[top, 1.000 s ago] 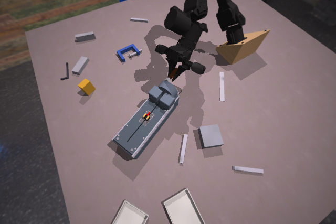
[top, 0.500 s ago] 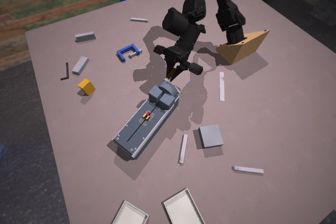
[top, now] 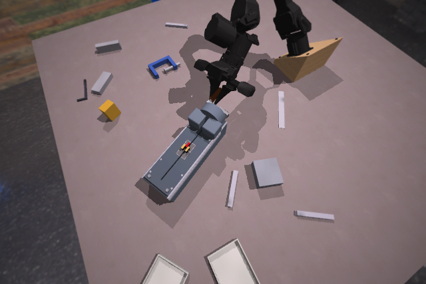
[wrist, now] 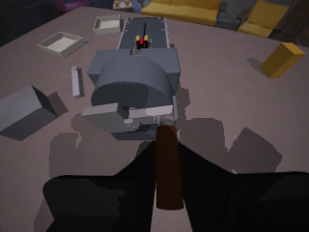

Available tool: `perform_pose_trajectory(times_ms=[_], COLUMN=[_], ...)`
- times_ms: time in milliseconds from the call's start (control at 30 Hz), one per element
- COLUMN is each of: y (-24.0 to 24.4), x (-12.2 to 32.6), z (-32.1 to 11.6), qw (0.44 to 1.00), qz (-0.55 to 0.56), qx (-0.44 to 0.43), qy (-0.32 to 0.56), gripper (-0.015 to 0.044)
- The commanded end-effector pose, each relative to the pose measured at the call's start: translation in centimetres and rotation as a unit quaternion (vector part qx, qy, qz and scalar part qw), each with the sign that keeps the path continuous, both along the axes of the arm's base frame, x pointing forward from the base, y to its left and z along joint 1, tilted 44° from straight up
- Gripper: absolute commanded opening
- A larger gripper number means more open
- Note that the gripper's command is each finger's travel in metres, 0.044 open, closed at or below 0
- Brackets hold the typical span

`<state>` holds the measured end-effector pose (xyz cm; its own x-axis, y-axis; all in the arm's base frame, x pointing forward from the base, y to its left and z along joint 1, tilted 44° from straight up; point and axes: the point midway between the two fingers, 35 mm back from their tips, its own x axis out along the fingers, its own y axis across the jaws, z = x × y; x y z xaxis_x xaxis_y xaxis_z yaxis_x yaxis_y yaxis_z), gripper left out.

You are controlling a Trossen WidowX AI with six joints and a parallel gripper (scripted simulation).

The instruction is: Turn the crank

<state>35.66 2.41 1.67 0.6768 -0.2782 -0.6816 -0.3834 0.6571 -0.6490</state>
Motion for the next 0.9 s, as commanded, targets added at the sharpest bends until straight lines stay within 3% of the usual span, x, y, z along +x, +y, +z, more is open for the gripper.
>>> perform_pose_trajectory(times_ms=[0, 867], y=[-0.8, -1.5], x=[0.1, -0.2], z=[-0.6, -2.6], qw=[1.000, 1.000], qz=[-0.007, -0.007], qx=[-0.001, -0.001], qy=[0.002, 0.002], gripper=[0.0000, 0.0000])
